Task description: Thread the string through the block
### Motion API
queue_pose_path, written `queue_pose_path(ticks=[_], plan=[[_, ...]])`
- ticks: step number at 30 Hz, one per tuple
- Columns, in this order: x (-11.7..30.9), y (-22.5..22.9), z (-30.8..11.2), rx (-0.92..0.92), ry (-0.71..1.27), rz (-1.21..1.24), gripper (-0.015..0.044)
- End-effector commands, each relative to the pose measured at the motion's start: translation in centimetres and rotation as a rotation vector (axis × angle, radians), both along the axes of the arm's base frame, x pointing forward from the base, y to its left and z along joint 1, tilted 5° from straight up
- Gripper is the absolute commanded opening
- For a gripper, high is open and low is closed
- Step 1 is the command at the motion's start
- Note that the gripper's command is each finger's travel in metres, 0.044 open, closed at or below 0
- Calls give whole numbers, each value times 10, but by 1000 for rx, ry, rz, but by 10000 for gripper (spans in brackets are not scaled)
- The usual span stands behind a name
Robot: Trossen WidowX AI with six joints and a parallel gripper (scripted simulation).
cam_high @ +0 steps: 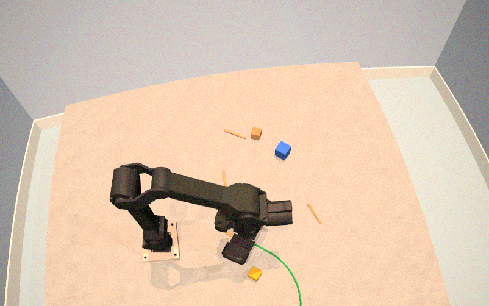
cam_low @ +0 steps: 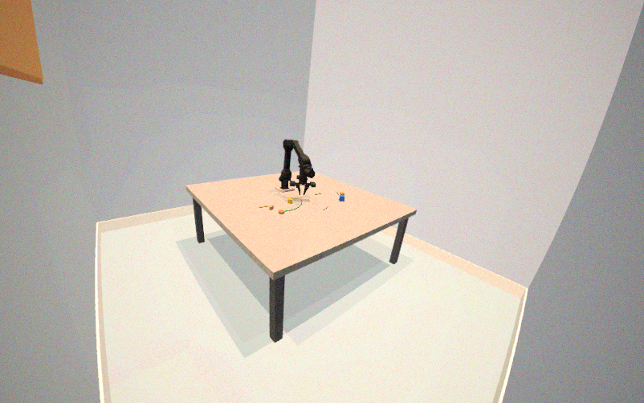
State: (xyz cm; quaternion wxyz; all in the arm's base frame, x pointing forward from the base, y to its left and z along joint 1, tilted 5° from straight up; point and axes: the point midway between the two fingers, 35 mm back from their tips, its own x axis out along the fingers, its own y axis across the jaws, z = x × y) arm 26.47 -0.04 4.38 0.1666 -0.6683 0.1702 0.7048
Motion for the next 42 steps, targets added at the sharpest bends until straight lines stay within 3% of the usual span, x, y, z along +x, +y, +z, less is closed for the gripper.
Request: queue_pose_path(ticks=[1,25,30,42], plan=[[-1,1,-8,3,7,5,121],[-5,1,-38,3,8,5,121],[-5,0,-36,0,6,1,0],[-4,0,-32,0,6,1,0]])
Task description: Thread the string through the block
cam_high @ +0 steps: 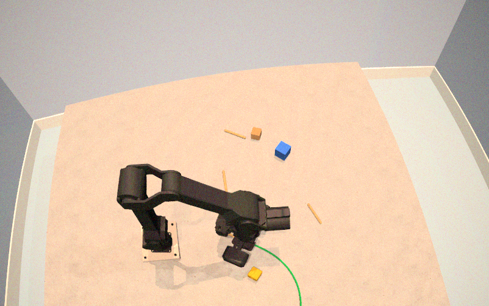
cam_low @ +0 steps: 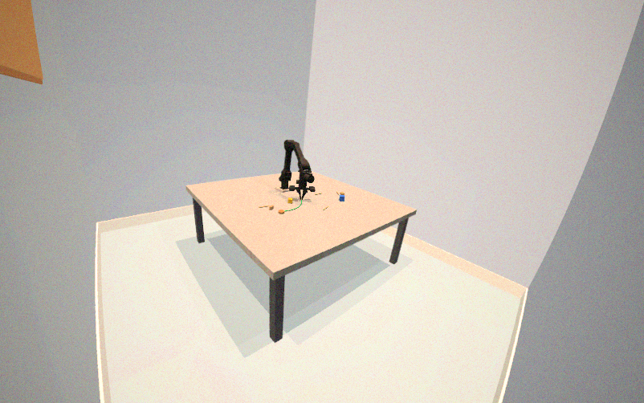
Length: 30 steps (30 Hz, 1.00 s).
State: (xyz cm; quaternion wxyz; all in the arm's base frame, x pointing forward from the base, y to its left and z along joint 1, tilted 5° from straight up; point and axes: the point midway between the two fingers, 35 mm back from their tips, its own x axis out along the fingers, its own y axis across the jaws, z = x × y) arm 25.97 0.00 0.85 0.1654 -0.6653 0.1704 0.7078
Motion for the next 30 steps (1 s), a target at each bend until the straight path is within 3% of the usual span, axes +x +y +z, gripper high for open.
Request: queue_pose_path(ticks=[1,30], plan=[[1,0,5,0,-3,0,0],[4,0,42,0,-3,0,0]])
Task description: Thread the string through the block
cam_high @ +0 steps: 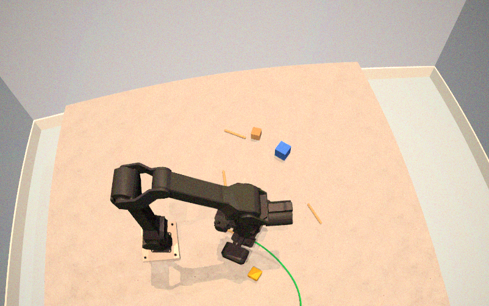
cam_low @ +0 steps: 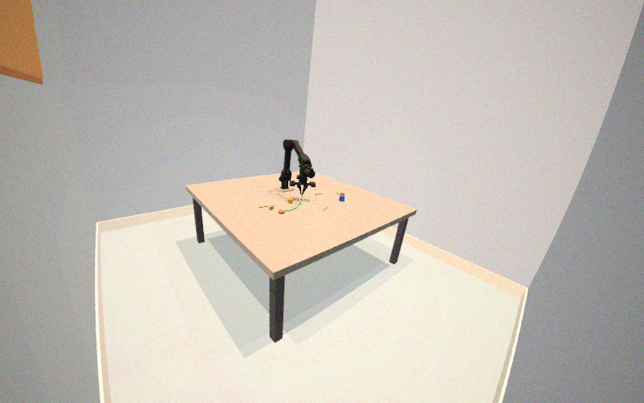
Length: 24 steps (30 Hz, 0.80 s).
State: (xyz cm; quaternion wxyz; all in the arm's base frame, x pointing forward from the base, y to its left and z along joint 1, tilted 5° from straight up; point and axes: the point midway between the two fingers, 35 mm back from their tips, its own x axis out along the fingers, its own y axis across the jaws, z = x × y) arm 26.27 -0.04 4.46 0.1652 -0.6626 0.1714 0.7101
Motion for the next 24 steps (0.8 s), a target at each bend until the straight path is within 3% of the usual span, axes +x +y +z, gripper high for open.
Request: queue_pose_path(ticks=[1,24], plan=[[1,0,8,0,-10,1,0],[0,0,19,0,-2,-7,0]])
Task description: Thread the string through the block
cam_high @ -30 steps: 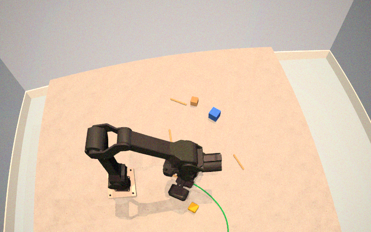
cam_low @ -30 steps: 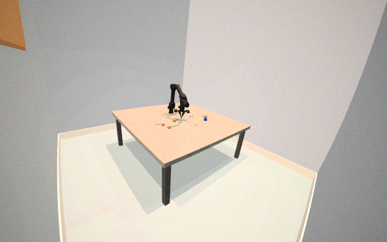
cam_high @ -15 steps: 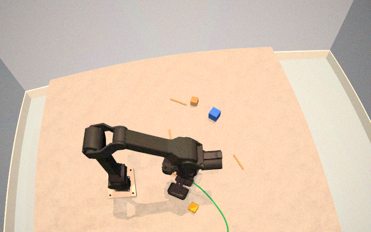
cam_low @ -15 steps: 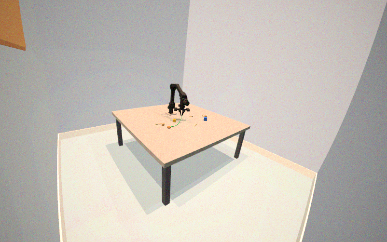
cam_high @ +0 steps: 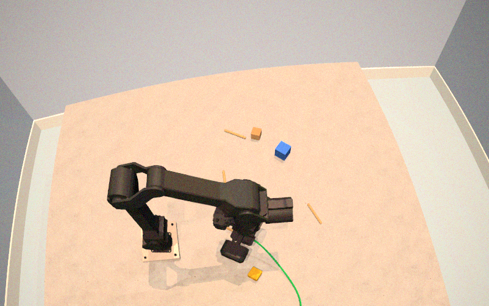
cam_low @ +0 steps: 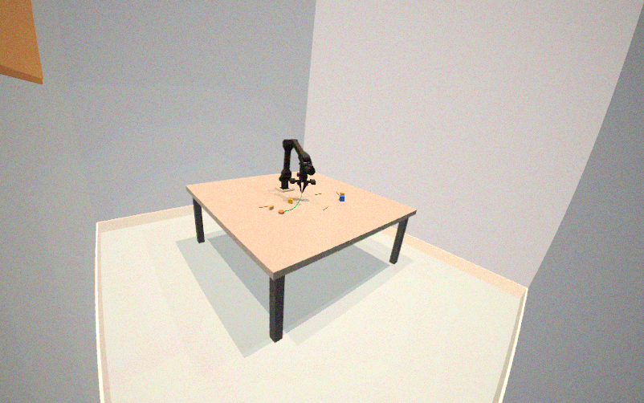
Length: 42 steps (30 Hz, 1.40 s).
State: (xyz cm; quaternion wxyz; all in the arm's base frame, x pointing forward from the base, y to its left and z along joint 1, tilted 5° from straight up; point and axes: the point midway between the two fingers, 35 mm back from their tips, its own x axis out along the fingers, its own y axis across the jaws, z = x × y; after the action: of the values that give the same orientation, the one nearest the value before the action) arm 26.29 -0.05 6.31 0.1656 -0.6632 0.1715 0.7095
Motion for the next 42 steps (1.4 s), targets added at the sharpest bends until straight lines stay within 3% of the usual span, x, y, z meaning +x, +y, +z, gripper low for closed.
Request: queue_pose_path(ticks=[1,42], plan=[[1,0,0,-2,0,-24,0],[36,-10,3,-91,7,-1474,0]])
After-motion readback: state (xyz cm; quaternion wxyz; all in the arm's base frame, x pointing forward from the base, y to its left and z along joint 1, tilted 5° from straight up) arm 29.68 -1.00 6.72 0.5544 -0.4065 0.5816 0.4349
